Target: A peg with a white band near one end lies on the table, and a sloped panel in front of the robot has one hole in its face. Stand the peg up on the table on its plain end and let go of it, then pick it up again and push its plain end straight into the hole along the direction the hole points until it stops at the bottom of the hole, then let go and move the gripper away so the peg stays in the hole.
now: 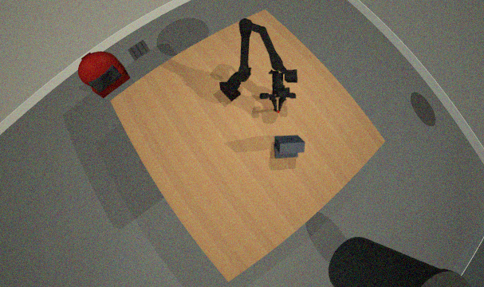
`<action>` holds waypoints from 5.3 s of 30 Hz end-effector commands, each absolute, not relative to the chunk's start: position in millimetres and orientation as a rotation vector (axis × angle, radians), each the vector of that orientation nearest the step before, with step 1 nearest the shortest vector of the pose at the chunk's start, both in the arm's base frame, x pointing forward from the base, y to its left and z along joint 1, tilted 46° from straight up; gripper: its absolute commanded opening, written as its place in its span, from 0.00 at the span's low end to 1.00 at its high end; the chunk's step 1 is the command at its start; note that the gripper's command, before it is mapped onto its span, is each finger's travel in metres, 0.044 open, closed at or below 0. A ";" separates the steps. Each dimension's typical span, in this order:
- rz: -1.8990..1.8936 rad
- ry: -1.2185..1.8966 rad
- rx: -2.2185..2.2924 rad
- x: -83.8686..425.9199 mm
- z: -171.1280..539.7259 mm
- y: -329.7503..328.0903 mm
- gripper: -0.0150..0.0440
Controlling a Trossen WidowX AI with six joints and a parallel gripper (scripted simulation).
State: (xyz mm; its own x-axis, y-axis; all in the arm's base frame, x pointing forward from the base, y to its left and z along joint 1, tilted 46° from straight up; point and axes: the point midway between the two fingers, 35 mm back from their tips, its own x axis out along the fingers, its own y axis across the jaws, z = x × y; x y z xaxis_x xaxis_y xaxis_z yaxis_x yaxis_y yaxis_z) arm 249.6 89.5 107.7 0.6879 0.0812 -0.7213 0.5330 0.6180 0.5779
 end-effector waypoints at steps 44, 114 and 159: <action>-0.436 0.461 0.814 224.3 117.8 99.9 0.34; -0.466 0.400 0.816 213.8 113.5 107.4 0.34; -0.484 0.358 0.815 211.3 114.5 107.0 0.47</action>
State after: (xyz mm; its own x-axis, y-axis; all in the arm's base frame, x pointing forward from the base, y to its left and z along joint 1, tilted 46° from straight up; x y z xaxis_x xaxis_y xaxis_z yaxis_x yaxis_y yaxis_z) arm 211.2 107.1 114.5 0.8341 -0.2714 -0.4802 0.5387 0.5884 0.6030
